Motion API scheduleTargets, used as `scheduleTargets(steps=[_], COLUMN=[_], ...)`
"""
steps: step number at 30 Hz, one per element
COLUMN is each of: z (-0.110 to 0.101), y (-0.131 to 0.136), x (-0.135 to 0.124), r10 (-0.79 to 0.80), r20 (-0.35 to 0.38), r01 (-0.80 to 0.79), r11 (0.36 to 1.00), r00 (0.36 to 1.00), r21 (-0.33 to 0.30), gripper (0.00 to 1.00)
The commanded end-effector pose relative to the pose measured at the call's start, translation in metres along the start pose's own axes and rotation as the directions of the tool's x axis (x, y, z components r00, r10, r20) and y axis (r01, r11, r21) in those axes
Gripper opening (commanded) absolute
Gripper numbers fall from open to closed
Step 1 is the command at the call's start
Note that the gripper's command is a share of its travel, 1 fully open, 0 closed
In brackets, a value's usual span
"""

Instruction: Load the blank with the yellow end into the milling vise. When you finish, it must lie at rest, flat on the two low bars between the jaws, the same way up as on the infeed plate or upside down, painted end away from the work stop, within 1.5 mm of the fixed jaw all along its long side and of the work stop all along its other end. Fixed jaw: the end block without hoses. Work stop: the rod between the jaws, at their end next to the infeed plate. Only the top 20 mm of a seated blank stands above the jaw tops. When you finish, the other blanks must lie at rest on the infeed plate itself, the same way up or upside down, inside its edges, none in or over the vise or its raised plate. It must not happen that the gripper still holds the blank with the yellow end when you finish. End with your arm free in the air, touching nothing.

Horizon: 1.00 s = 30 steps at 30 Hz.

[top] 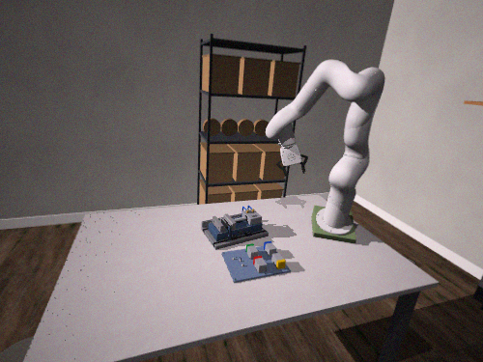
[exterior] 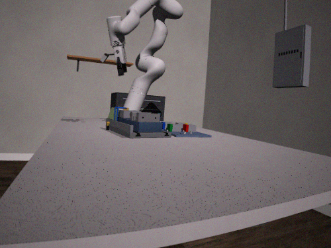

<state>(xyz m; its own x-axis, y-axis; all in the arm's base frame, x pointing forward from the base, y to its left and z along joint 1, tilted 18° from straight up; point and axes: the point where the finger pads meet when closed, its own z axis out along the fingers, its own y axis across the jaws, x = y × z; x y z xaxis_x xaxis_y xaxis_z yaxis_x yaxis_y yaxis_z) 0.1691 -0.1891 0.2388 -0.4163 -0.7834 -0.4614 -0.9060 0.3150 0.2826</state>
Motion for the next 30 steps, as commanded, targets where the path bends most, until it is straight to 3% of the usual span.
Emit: scheduleTargets(steps=[1, 5, 14, 21, 30], z=[-0.001, -0.001, 0.0, 0.0, 0.0], y=[-0.003, -0.003, -0.015, -0.015, -0.026], x=[-0.006, -0.008, -0.039, -0.039, -0.069], r10=[-0.028, -0.039, -0.185, -0.185, -0.309], r20=[-0.017, -0.023, -0.12, -0.12, -0.224], r01=[0.028, 0.04, 0.2, 0.2, 0.354], r11=[0.999, 0.999, 0.972, 0.972, 0.913], r00=[0.999, 0.999, 0.975, 0.975, 0.924], r21=[0.024, 0.03, 0.127, 0.127, 0.202], gripper=[1.0, 1.0, 1.0, 1.0, 1.0])
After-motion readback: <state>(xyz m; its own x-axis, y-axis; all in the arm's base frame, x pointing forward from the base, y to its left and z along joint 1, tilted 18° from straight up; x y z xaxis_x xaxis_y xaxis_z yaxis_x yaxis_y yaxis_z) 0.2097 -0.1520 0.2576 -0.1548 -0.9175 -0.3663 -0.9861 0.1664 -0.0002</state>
